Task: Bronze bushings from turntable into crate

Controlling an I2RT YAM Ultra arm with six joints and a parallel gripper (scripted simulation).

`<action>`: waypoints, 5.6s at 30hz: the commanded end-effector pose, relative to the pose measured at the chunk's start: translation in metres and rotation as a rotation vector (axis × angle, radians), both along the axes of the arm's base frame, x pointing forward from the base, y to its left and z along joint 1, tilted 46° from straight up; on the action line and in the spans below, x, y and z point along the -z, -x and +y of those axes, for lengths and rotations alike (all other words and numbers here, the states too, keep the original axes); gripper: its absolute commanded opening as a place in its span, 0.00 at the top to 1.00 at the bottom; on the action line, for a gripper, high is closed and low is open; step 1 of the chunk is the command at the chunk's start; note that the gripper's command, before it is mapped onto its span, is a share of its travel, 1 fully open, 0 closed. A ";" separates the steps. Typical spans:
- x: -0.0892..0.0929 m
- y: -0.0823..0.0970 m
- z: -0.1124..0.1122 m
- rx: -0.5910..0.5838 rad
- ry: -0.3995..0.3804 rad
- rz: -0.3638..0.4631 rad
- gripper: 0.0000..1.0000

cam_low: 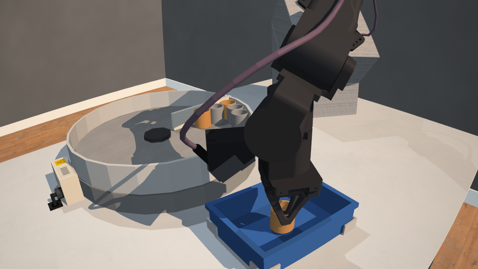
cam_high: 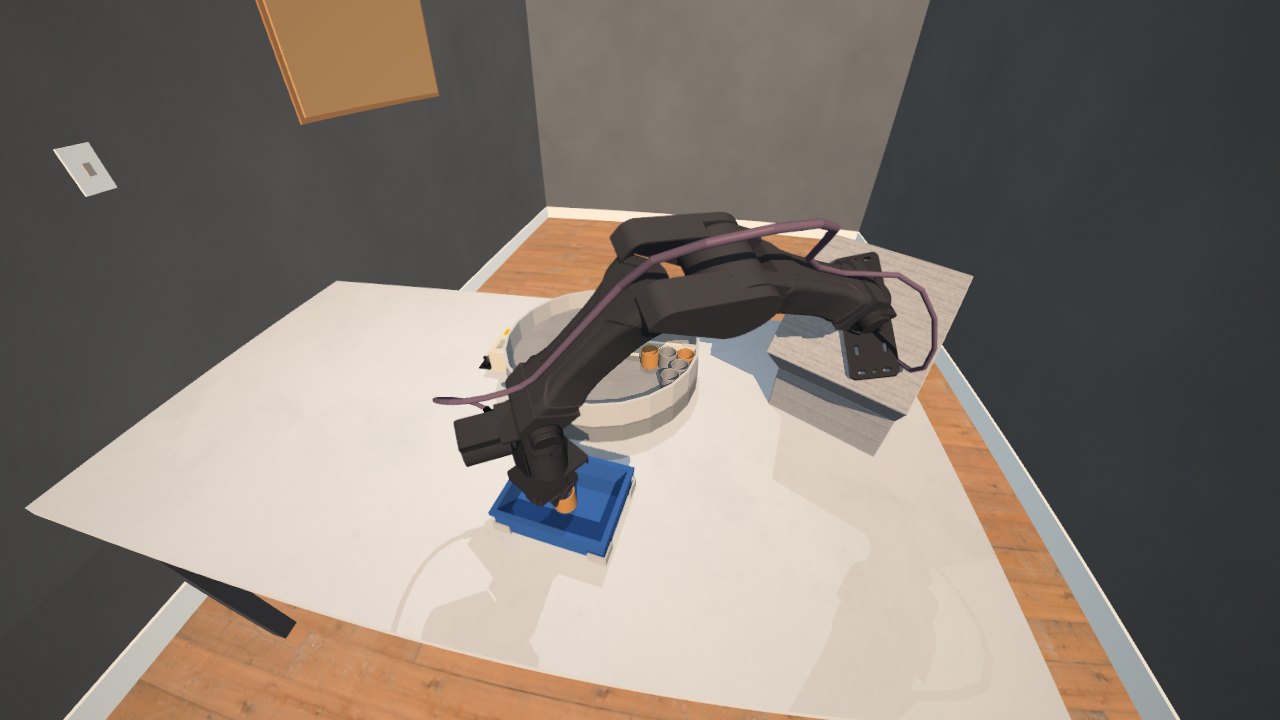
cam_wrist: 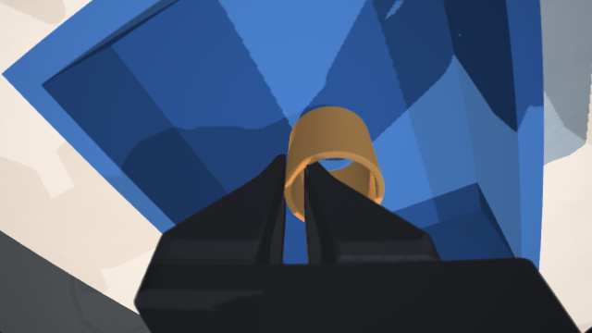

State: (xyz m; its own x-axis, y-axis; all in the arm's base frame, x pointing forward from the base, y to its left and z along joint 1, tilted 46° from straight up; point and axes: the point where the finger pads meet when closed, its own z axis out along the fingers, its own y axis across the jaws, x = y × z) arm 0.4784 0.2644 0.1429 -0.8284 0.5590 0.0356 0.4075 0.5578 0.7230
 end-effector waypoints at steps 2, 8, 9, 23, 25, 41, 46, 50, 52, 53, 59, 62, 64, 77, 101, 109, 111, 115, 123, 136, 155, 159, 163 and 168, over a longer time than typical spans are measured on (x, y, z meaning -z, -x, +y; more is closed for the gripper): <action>-0.005 -0.005 -0.002 0.016 0.006 -0.005 1.00; -0.005 -0.005 -0.002 0.016 0.006 -0.005 1.00; -0.005 -0.005 -0.002 0.016 0.006 -0.005 1.00; -0.005 -0.005 -0.002 0.016 0.006 -0.005 1.00; -0.005 -0.005 -0.002 0.016 0.006 -0.005 1.00; 0.009 -0.001 -0.002 0.018 0.010 0.009 1.00; 0.011 0.000 -0.001 0.015 0.011 0.011 1.00; 0.011 0.001 -0.001 0.014 0.012 0.013 1.00; 0.011 0.001 -0.001 0.014 0.012 0.013 1.00; 0.011 0.001 -0.001 0.014 0.012 0.013 1.00; 0.011 0.001 -0.001 0.014 0.012 0.013 1.00; 0.011 0.001 -0.001 0.014 0.012 0.013 1.00; 0.011 0.001 -0.001 0.014 0.012 0.013 1.00; 0.011 0.001 -0.001 0.014 0.012 0.013 1.00; 0.008 0.000 -0.003 0.019 0.007 -0.002 1.00; 0.008 0.000 -0.003 0.019 0.007 -0.002 1.00; 0.008 0.000 -0.003 0.019 0.007 -0.002 1.00; 0.008 0.000 -0.003 0.019 0.007 -0.002 1.00; 0.008 0.000 -0.003 0.019 0.007 -0.002 1.00; 0.008 0.000 -0.003 0.019 0.007 -0.002 1.00; 0.001 -0.007 -0.004 0.022 0.007 -0.005 1.00; 0.001 -0.007 -0.004 0.022 0.007 -0.005 1.00; 0.001 -0.007 -0.004 0.022 0.007 -0.005 1.00; 0.001 -0.007 -0.004 0.022 0.007 -0.005 1.00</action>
State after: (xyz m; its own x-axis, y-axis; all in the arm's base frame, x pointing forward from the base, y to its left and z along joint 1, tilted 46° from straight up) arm 0.4761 0.2663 0.1374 -0.8283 0.5590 0.0375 0.4103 0.5597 0.7200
